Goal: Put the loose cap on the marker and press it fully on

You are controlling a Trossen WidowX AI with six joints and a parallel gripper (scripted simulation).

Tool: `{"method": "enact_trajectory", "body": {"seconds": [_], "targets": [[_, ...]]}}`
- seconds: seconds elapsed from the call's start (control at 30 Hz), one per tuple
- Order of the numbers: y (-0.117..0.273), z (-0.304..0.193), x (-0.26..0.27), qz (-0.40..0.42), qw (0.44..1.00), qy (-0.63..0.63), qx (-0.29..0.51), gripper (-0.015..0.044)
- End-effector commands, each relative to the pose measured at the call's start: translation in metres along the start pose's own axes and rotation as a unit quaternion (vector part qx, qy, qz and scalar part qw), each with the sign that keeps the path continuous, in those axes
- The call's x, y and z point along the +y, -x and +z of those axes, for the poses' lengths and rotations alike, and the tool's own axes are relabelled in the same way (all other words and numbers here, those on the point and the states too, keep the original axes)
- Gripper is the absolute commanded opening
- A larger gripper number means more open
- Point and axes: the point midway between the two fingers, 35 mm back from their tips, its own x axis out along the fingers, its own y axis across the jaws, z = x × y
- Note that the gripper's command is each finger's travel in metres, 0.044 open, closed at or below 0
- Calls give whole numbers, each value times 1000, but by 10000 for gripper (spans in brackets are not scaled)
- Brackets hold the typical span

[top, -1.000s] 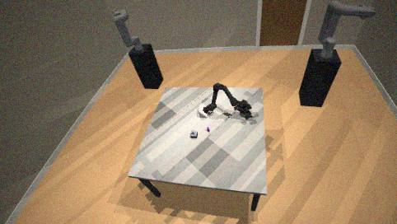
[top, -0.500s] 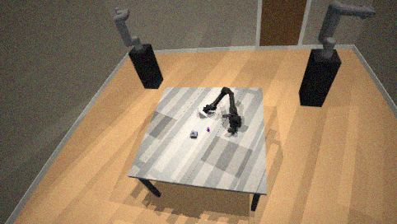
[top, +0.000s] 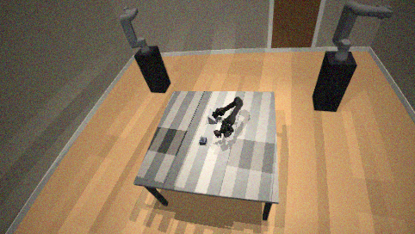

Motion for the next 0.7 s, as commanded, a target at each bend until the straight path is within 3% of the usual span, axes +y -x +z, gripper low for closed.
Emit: {"method": "enact_trajectory", "body": {"seconds": [0.0,0.13,0.4,0.67], "targets": [[28,-48,-40,59,983,-170,33,234],[43,-71,-51,101,962,-250,37,234],[44,-73,-51,102,962,-251,37,234],[9,-74,-43,102,962,-251,36,234]]}}
